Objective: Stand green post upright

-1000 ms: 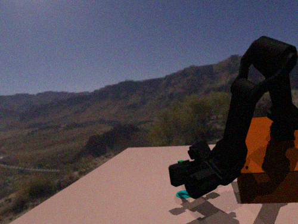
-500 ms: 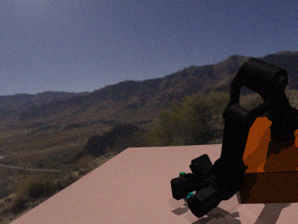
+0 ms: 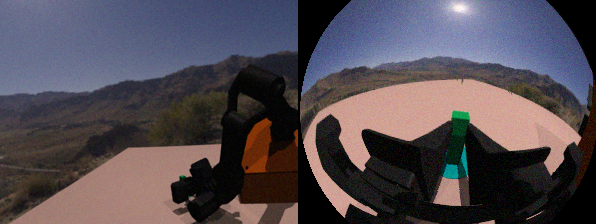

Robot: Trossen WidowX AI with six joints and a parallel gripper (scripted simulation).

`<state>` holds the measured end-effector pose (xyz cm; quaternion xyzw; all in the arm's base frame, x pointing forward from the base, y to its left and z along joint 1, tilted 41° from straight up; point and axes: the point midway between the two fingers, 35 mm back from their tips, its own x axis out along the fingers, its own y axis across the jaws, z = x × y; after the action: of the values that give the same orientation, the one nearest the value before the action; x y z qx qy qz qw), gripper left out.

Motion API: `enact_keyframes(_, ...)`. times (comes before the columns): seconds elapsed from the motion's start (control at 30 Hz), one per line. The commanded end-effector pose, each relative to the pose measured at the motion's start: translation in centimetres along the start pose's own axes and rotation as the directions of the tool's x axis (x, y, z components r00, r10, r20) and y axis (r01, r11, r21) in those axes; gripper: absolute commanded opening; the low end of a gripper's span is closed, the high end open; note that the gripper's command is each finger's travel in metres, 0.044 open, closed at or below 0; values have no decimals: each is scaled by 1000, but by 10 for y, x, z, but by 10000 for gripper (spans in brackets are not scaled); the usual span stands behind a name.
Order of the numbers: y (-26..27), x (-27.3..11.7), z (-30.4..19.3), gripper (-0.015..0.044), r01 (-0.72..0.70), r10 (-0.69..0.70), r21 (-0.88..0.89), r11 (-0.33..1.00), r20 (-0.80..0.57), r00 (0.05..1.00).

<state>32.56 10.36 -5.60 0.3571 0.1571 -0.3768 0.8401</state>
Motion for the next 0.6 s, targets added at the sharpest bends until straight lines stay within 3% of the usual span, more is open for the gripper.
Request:
enact_keyframes(0.0,0,0,0,128,0,0,1,1000,5,1000)
enact_keyframes(0.33,0,0,0,390,0,0,1,1000,5,1000)
enact_keyframes(0.57,3,-3,26,400,2,-2,3,1000,5,1000)
